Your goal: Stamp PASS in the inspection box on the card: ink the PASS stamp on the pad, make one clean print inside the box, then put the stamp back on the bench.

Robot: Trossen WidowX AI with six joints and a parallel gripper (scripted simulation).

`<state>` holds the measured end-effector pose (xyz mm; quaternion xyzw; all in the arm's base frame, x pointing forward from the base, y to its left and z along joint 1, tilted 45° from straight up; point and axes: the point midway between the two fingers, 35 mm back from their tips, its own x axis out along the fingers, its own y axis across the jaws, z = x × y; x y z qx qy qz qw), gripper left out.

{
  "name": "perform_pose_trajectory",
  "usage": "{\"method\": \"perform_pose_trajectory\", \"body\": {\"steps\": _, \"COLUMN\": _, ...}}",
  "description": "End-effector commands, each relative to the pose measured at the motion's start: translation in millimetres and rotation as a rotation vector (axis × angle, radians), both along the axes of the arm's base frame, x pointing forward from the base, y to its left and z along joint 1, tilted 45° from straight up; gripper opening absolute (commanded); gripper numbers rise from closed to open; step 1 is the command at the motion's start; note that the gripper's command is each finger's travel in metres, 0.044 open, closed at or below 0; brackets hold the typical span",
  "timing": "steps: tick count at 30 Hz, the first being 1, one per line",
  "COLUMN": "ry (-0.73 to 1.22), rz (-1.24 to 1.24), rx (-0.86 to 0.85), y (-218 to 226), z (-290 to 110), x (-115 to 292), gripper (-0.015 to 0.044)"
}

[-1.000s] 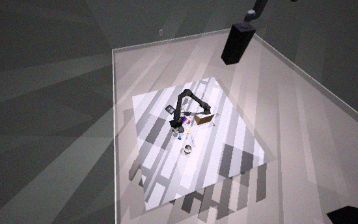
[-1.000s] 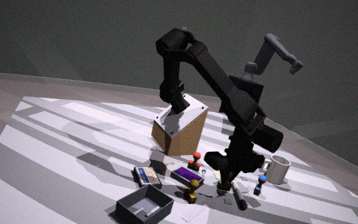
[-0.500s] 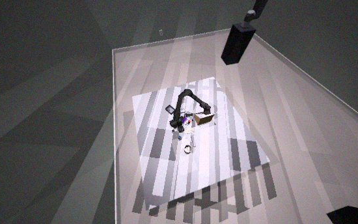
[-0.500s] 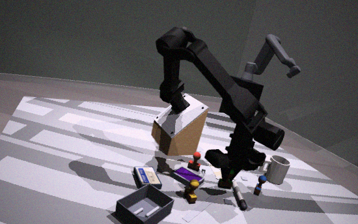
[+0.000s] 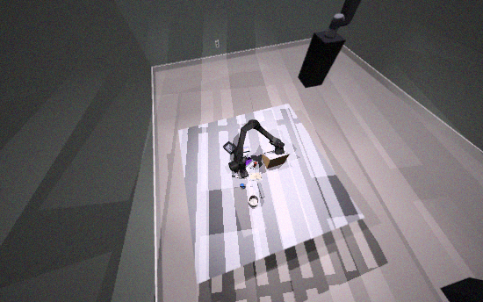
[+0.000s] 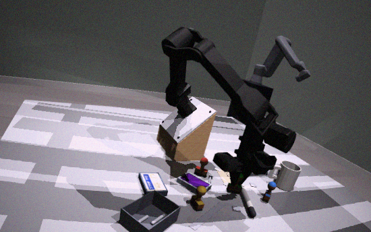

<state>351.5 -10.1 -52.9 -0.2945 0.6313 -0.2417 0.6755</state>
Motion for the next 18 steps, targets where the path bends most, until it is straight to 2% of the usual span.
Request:
{"method": "perform_pose_trajectory", "body": {"steps": 1, "ry": -0.002, "rz": -0.003, "rx": 0.004, "y": 1.9, "z": 1.6, "x": -0.1, "gripper": 0.0}}
{"method": "perform_pose_trajectory", "body": {"steps": 18, "ry": -0.001, "rz": -0.003, "rx": 0.006, "y": 7.8, "z": 7.4, "x": -0.7, "gripper": 0.0}}
